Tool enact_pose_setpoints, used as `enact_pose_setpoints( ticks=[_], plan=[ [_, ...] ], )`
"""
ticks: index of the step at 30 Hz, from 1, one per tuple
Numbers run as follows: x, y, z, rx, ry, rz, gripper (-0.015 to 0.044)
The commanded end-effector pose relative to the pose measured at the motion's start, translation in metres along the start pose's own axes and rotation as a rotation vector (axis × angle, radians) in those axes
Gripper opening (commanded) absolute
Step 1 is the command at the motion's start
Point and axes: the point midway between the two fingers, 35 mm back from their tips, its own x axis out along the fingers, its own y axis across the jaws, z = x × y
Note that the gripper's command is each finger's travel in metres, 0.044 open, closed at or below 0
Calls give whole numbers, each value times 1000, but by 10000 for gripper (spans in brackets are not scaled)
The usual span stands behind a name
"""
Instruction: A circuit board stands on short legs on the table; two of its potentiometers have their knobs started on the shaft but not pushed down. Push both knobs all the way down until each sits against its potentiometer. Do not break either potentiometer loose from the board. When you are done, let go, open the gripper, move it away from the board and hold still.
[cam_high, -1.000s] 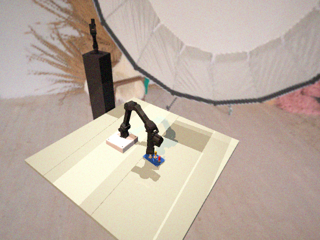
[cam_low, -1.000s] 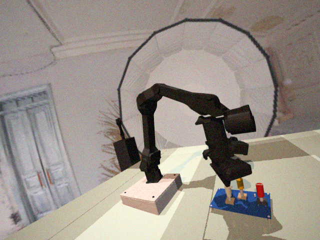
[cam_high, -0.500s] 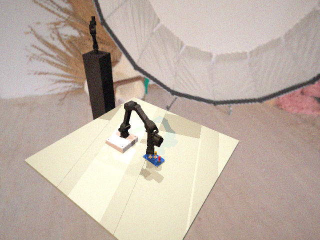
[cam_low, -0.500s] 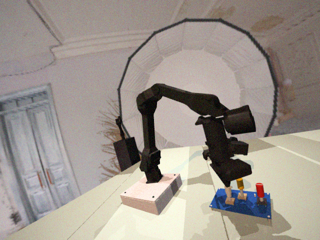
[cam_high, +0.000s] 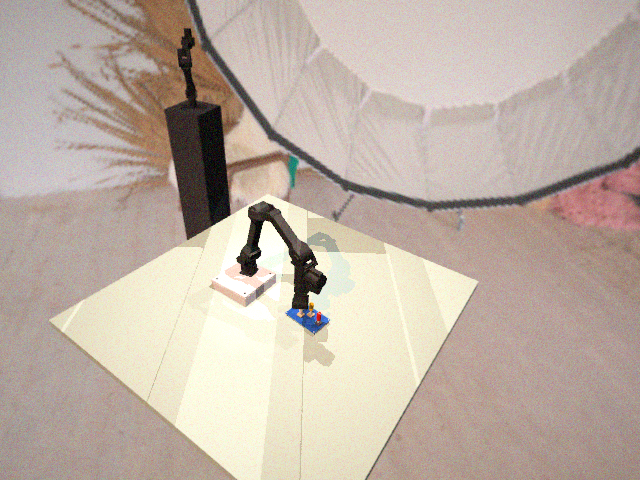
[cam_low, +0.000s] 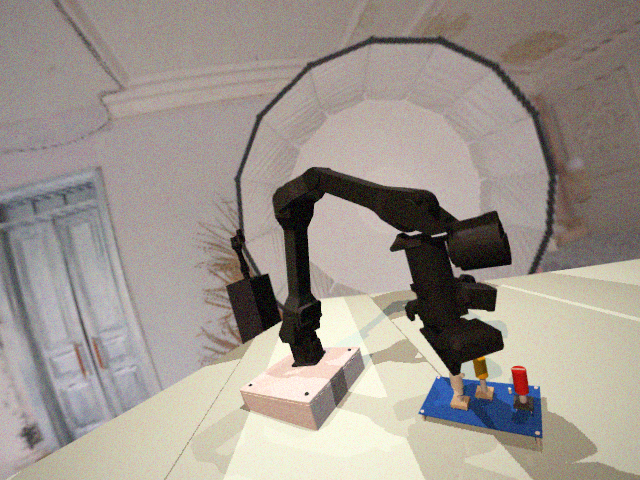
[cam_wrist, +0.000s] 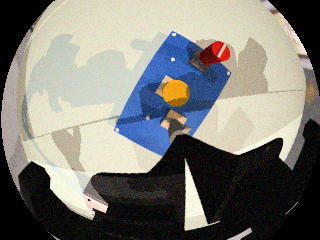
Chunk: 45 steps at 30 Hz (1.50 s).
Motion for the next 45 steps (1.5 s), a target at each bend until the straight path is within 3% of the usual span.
enact_pose_setpoints(
  ticks=[1,45],
  plan=[
    [14,1,1,-2,3,10,0],
    [17,1,1,-2,3,10,0]
  ],
)
